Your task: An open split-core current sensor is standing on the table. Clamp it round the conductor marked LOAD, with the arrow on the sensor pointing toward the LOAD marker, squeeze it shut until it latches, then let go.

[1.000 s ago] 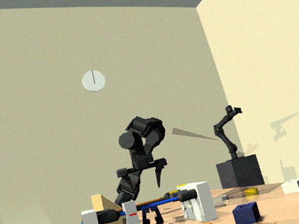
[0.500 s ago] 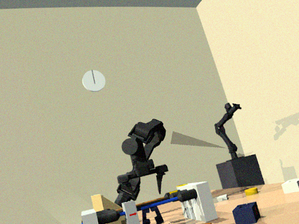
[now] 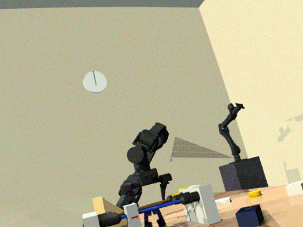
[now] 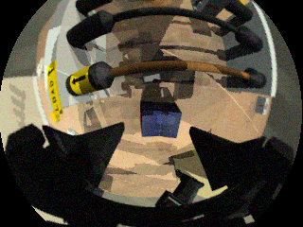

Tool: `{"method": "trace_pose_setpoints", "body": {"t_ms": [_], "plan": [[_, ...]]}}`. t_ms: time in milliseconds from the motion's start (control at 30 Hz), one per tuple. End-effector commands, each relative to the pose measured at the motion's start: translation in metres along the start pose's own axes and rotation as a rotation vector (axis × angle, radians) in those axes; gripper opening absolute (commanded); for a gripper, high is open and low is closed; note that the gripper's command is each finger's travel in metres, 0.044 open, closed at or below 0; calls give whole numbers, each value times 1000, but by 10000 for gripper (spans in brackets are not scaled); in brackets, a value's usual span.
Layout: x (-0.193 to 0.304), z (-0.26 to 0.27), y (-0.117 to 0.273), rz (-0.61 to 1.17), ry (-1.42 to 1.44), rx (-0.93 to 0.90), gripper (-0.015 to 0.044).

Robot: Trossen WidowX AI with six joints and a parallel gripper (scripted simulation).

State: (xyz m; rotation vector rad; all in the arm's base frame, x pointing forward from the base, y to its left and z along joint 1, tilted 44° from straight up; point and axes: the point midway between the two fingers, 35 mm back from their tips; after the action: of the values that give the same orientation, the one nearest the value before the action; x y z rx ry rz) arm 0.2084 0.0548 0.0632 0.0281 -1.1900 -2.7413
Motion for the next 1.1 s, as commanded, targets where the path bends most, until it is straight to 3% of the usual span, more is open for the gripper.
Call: {"method": "trace_pose_setpoints", "body": {"t_ms": [0, 133, 300, 733, 1000, 1067], "plan": [[0, 1, -5, -3, -1, -4, 440], [1, 1, -11, -3, -1, -5, 440], [1, 0, -8, 0, 0, -1, 309], [1, 0, -8, 0, 0, -1, 222], [-2, -1, 18, -1, -1, 3, 12], [-3, -1, 28, -2, -2, 4, 0]]}}
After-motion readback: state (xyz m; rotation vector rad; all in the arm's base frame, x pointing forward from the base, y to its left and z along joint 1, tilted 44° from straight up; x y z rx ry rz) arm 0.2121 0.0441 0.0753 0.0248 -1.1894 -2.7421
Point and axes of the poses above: the point midway between the two fingers, 35 mm back from their tips, its own y axis back along the fingers, its own z axis across the jaws, x = y × z, and after that the axes turned 15 degrees about y, right-handed
